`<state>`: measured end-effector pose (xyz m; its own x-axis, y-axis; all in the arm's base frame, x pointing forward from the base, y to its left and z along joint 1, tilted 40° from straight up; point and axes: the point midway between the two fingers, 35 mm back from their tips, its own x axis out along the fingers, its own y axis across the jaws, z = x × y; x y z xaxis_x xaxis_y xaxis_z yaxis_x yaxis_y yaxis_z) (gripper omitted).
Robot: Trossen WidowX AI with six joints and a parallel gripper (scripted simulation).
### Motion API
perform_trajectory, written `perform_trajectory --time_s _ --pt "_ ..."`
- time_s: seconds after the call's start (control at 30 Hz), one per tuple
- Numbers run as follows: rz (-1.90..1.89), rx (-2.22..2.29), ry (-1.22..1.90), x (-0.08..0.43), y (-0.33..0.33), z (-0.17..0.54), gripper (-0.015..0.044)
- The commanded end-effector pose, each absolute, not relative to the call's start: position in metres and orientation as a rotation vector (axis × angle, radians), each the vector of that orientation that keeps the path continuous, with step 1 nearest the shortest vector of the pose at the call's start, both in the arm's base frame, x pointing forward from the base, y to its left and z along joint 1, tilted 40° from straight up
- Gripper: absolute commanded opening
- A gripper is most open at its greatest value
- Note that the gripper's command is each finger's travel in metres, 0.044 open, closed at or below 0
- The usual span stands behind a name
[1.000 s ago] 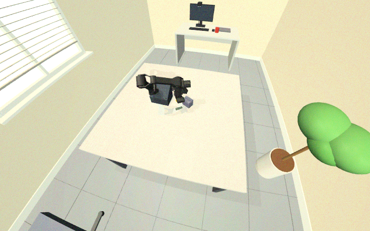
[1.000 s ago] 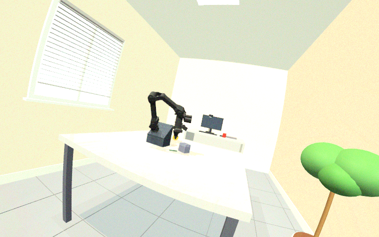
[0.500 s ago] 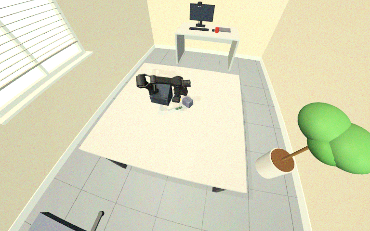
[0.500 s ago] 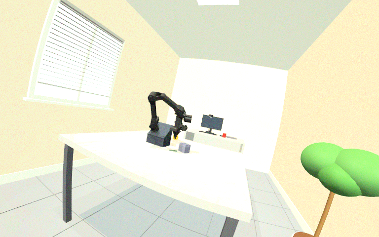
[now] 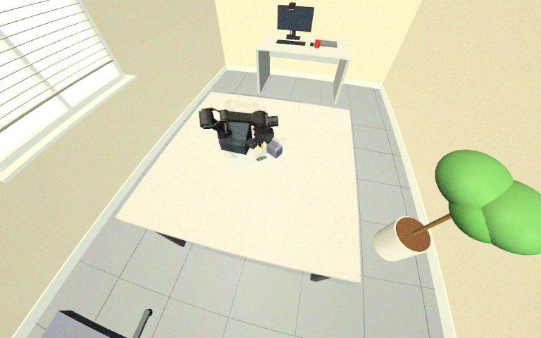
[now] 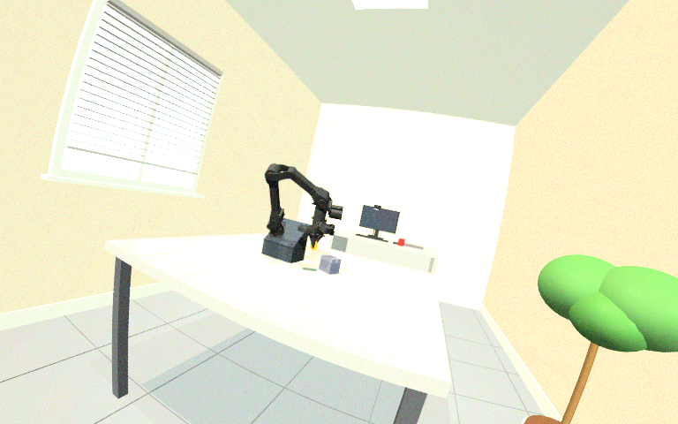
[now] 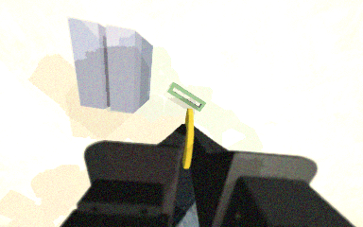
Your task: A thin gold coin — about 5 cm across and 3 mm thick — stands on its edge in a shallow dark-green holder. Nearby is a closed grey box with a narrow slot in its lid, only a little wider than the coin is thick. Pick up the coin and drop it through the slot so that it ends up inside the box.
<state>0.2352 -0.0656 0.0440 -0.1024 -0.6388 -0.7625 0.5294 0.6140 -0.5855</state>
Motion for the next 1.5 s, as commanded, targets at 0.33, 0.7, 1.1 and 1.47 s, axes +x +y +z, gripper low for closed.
perform_trajectory --time_s 0.33,0.7,1.1,1.47 --pt "-1.016 -0.053 1.329 0.249 -0.058 0.038 0.0000" --pt "-1.016 -0.051 1.328 0.275 -0.049 0.029 0.0000" --pt "-1.022 -0.046 1.323 0.301 -0.039 0.016 0.0000" --pt "-1.026 -0.044 1.320 0.317 -0.031 0.005 0.0004"
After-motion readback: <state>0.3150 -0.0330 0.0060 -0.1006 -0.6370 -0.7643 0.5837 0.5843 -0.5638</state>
